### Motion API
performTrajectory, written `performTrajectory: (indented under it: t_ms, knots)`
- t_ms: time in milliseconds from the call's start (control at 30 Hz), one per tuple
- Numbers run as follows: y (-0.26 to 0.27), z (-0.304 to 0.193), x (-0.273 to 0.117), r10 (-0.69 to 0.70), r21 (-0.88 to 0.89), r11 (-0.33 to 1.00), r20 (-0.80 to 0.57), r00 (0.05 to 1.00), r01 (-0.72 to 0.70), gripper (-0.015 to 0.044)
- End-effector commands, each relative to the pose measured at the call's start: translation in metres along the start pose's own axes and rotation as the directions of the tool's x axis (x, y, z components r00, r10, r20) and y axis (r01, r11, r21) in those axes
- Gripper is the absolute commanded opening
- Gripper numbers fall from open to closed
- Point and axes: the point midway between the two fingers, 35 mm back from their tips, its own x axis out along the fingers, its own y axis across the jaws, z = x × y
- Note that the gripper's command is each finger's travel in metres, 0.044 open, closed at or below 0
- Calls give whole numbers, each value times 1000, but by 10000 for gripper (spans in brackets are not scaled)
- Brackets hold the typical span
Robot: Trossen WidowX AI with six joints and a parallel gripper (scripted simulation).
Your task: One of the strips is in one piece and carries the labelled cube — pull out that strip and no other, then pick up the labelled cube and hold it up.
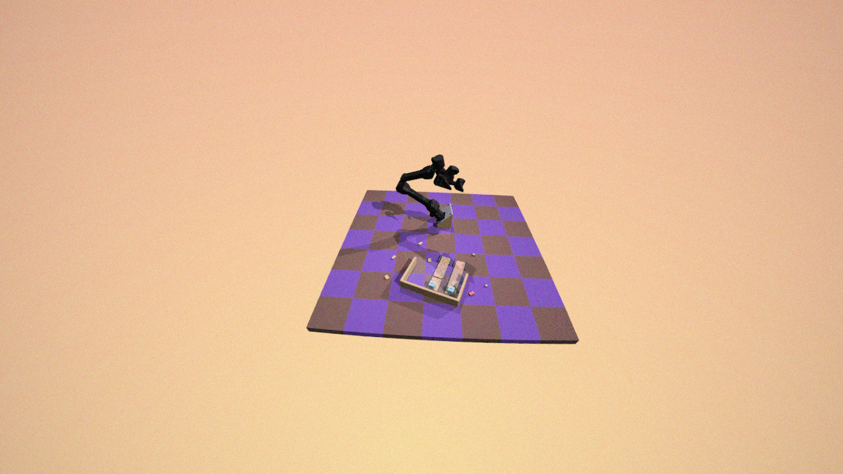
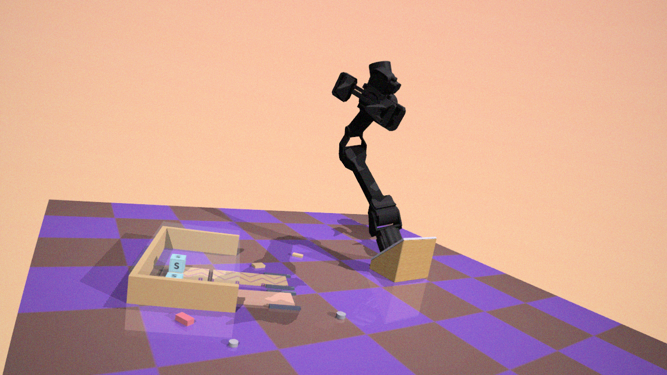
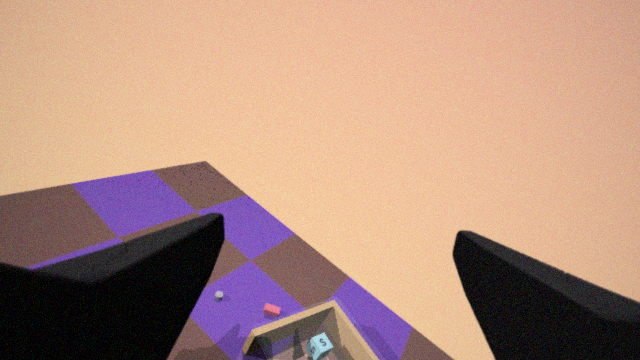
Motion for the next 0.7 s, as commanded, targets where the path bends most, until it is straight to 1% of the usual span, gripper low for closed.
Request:
performTrajectory:
  t_ms: [0, 133, 300, 367, 667]
  knots:
    - [5, -65, 34, -67, 160, 982, -200, 978, 100, 400]
    - [8, -131, 53, -123, 282, 928, -378, 918, 241, 400]
    - [13, -212, 57, -178, 366, 819, -570, 802, 442, 400]
    - [14, -223, 56, -184, 372, 801, -593, 784, 470, 400]
    - [14, -223, 56, -184, 372, 801, -593, 784, 470, 400]
